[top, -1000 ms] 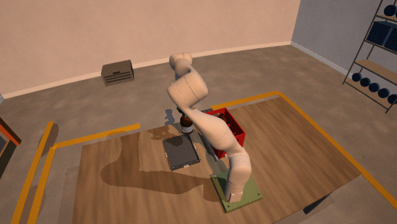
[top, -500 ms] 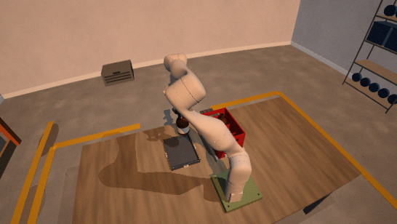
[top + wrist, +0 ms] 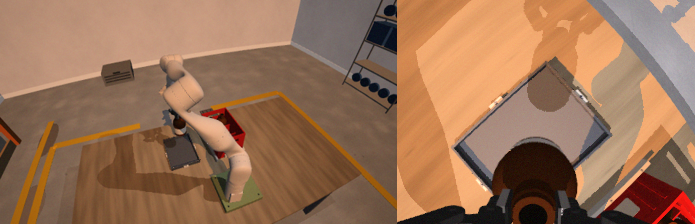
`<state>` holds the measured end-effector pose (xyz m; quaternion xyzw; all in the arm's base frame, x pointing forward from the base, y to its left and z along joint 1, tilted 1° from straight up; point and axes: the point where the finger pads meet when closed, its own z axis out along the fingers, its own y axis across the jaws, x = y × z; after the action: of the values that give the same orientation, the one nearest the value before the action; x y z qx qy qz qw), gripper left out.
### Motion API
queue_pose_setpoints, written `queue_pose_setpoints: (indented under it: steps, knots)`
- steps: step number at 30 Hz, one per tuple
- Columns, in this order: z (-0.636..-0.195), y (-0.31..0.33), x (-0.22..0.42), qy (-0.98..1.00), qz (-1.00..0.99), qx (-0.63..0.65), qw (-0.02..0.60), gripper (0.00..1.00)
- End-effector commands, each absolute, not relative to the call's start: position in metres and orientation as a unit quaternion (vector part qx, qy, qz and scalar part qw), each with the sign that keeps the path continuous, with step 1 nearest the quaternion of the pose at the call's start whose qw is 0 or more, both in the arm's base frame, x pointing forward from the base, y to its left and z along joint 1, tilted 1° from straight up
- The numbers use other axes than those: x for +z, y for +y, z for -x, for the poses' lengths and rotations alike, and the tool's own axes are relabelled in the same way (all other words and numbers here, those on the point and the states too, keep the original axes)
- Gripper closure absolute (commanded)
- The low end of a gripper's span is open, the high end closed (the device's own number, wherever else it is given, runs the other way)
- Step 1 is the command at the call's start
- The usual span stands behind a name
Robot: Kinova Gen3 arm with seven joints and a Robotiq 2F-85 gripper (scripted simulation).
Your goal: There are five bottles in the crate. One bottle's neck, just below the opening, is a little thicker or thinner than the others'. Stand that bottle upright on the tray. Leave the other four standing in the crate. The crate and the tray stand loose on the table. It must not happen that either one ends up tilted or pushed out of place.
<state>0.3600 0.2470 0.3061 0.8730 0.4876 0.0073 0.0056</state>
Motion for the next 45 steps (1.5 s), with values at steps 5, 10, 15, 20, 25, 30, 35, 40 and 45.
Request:
queue_pose_setpoints:
  steps: [5,10,15,20,25,30,35,40,45]
  knots:
    - [-0.359,0.252,0.306,0.488,-0.873,0.008,0.006,1.0]
    - [-0.358,0.256,0.306,0.488,-0.873,0.008,0.006,1.0]
    - [-0.358,0.259,0.306,0.488,-0.873,0.008,0.006,1.0]
    - [-0.358,0.26,0.306,0.488,-0.873,0.008,0.006,1.0]
    - [-0.357,0.262,0.306,0.488,-0.873,0.008,0.006,1.0]
    - [-0.357,0.263,0.306,0.488,-0.873,0.008,0.006,1.0]
    - [-0.357,0.264,0.306,0.488,-0.873,0.008,0.006,1.0]
    - [-0.357,0.264,0.306,0.488,-0.873,0.008,0.006,1.0]
    - [-0.357,0.264,0.306,0.488,-0.873,0.008,0.006,1.0]
